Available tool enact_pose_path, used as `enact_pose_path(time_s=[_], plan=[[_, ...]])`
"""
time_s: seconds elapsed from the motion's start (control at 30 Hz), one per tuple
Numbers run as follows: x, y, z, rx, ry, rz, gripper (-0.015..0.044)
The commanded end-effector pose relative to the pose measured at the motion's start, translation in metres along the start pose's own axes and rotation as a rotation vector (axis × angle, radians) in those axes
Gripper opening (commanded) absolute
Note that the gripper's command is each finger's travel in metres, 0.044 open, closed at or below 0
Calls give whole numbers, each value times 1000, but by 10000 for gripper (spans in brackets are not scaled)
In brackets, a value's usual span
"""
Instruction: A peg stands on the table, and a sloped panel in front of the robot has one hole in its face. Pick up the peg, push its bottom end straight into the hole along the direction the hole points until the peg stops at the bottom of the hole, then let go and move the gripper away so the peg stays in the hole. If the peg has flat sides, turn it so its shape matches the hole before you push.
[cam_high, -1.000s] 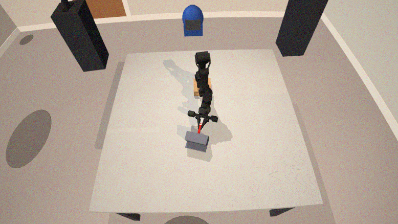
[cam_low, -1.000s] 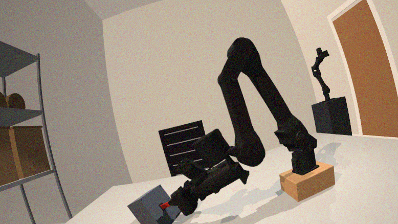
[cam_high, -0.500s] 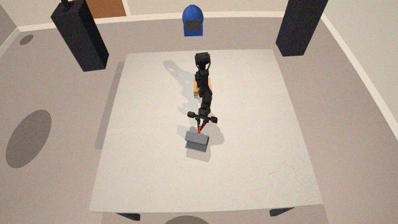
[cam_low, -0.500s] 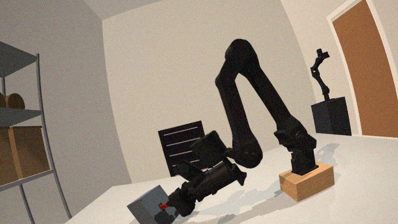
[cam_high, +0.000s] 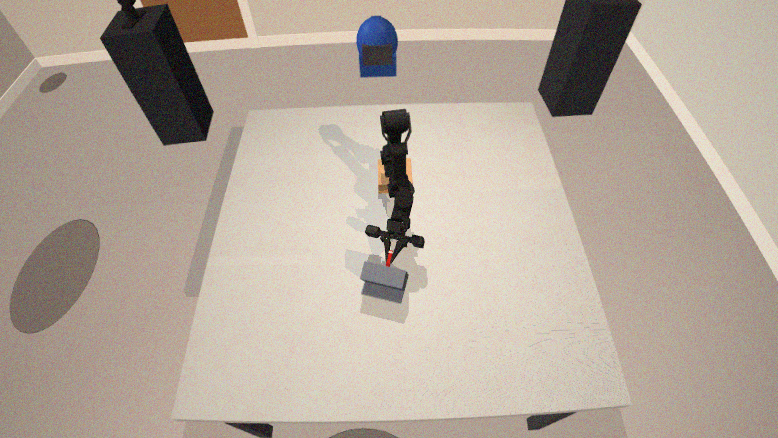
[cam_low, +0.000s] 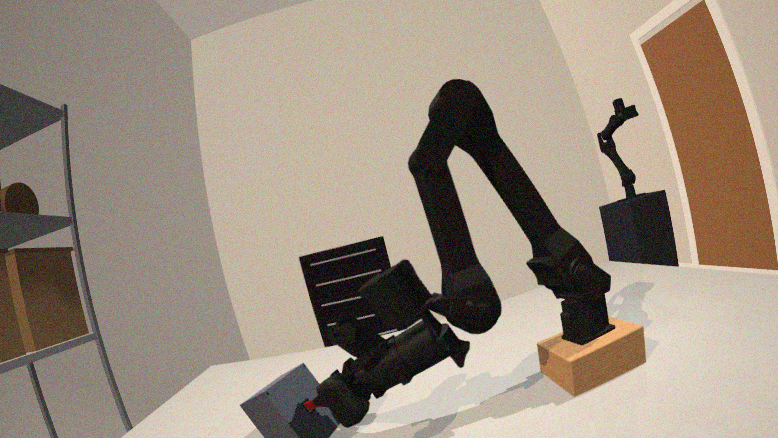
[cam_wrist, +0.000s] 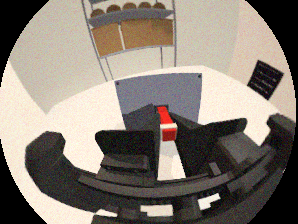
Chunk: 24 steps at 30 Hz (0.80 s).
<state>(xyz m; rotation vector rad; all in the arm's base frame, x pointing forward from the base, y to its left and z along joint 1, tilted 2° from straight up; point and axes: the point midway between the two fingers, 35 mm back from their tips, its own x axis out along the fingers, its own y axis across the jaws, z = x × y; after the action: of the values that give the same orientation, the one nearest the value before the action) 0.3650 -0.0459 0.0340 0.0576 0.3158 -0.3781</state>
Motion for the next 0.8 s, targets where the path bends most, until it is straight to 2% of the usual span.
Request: enact_pose_path(time_s=[0.0, 0.37, 0.77], plan=[[3, 2, 0, -6, 1, 5, 0], [1, 0, 0, 0, 0, 0, 0], [1, 0, 0, 0, 0, 0, 315]])
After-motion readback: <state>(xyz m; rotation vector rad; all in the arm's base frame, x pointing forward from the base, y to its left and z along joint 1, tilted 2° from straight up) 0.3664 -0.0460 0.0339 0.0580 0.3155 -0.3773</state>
